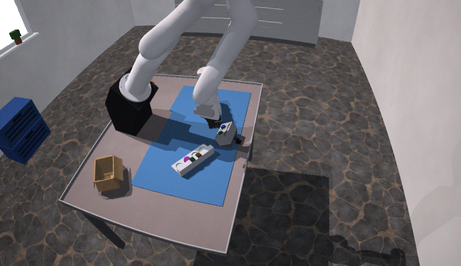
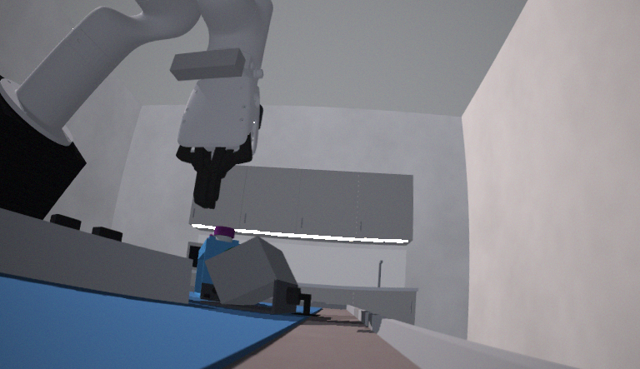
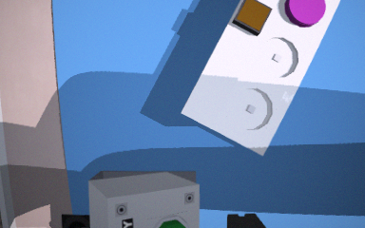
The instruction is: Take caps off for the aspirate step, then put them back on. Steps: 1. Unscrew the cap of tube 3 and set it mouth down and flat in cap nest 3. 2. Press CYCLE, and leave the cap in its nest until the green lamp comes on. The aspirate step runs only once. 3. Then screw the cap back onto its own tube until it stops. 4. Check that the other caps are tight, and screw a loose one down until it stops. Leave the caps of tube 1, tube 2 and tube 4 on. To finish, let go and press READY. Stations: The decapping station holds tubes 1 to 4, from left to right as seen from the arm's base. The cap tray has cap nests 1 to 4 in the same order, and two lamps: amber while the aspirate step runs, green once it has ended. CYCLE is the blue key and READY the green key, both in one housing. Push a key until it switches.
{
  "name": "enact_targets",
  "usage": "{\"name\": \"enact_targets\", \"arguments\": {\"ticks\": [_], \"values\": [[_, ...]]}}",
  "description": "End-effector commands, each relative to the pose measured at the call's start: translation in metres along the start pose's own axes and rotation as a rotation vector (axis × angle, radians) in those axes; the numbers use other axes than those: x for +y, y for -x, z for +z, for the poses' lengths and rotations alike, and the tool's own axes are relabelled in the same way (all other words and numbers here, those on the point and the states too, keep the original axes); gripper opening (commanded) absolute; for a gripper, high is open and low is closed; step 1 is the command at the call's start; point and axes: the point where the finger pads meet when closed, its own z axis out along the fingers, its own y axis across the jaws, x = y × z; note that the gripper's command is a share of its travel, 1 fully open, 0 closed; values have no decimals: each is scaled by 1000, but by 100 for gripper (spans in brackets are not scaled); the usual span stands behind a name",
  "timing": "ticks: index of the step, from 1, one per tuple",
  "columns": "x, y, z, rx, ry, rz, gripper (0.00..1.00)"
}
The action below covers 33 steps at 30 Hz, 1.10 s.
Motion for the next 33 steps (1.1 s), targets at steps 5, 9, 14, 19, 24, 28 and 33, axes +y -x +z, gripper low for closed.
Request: {"name": "enact_targets", "arguments": {"ticks": [5,9,14,19,24,28,33], "values": [[-23,42,13,17,1,-1,0],[-34,63,18,17,1,-1,0],[-36,66,19,17,1,-1,0],[-36,66,19,17,1,-1,0],[-36,66,34,17,1,-1,0],[-36,66,37,17,1,-1,0],[-36,66,37,17,1,-1,0]]}}
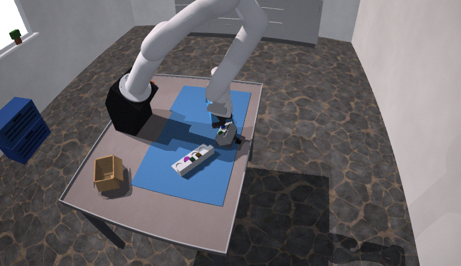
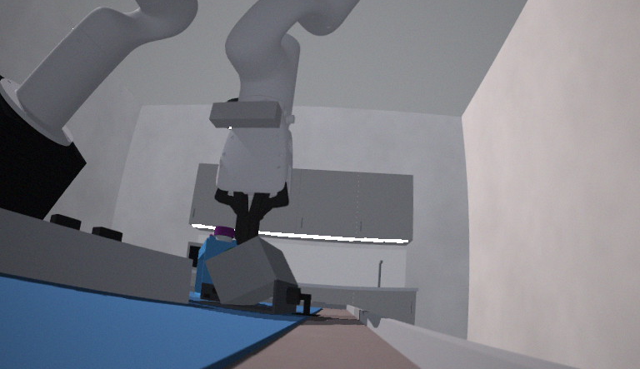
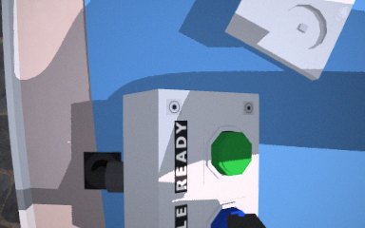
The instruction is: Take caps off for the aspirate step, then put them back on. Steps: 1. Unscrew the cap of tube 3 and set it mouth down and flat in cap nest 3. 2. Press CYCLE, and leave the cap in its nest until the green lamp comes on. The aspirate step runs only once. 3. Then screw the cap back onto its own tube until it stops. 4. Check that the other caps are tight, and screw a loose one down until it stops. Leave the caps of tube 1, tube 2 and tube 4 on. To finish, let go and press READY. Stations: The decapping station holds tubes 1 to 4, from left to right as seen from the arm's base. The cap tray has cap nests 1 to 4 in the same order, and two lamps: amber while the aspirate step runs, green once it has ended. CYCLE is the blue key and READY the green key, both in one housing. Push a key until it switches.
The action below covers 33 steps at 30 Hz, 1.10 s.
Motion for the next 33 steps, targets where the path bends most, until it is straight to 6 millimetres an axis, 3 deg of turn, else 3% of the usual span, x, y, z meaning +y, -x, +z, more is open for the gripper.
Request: {"name": "enact_targets", "arguments": {"ticks": [1,33], "values": [[0,0,0,0,-1,0,0],[0,0,8,0,-1,0,0]]}}
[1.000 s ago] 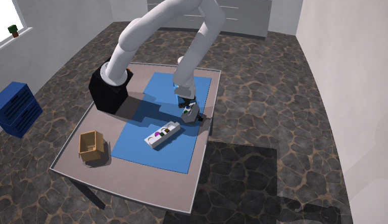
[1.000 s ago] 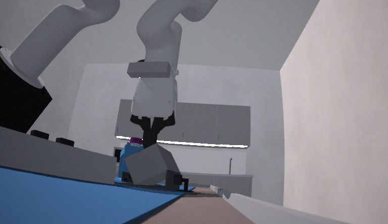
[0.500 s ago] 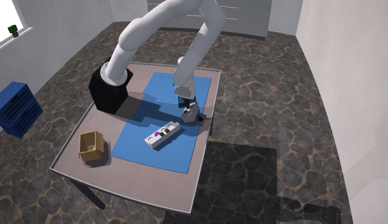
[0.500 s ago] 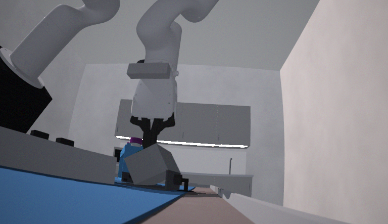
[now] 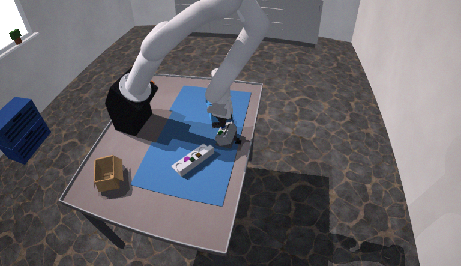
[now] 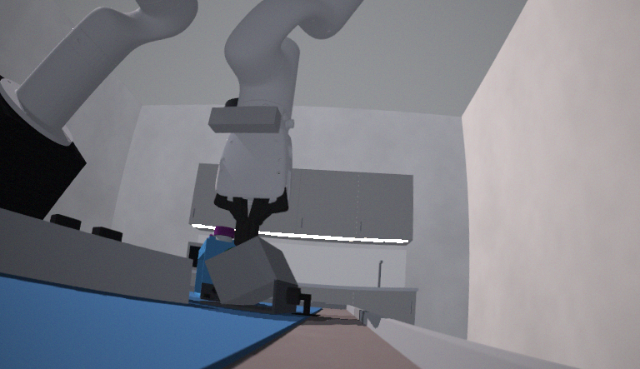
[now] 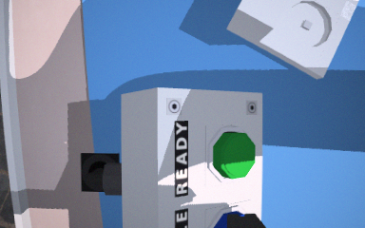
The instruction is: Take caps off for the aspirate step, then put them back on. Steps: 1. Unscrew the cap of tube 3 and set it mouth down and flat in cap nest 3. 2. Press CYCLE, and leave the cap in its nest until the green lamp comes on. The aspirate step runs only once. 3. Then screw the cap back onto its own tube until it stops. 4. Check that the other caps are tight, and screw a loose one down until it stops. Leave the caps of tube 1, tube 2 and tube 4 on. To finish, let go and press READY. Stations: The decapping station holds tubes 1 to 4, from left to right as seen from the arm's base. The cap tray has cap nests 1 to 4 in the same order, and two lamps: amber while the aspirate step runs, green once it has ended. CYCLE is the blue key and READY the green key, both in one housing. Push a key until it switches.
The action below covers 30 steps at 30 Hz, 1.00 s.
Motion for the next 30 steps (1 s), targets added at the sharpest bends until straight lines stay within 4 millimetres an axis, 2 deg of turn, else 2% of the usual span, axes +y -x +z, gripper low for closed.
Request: {"name": "enact_targets", "arguments": {"ticks": [1,22,30], "values": [[0,0,1,0,-1,0,0],[0,0,7,0,-1,0,0],[0,0,-17,0,-1,0,0]]}}
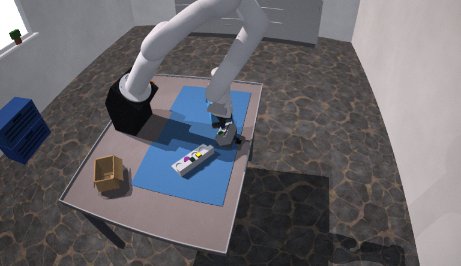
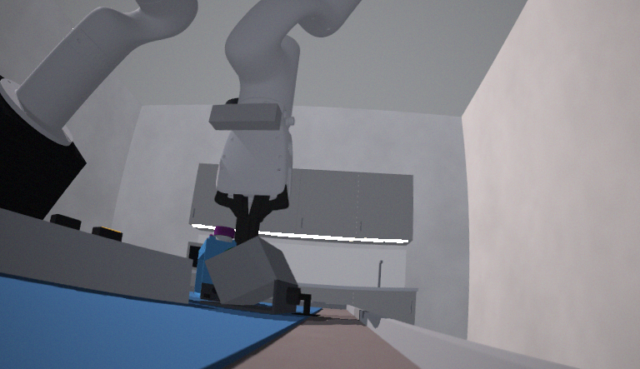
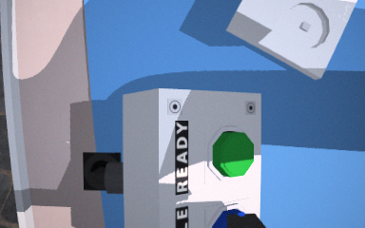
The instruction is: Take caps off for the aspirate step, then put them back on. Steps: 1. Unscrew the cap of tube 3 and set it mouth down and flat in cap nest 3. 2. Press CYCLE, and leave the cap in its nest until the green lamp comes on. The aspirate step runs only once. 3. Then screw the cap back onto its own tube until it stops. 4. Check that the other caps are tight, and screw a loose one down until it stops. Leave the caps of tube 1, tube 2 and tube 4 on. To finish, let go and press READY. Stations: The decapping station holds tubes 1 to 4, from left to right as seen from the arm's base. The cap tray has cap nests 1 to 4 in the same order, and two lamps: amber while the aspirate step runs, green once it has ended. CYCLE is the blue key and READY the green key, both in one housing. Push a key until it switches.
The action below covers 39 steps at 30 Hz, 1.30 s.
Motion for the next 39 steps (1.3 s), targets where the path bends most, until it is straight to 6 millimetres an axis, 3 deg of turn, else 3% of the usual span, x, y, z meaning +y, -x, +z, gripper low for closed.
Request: {"name": "enact_targets", "arguments": {"ticks": [1,12,13,15,19,21,23,25,36,39], "values": [[0,0,-16,0,0,0,0],[0,0,-21,0,0,0,0],[4,-7,-20,0,0,-83,100],[13,-21,-19,0,0,-250,100],[23,-35,-18,0,0,-408,100],[23,-35,-18,0,0,-408,100],[32,-49,-17,0,1,-572,100],[32,-49,-17,0,0,-583,100],[59,-91,-14,0,1,-1075,100],[63,-98,-14,0,1,-1082,100]]}}
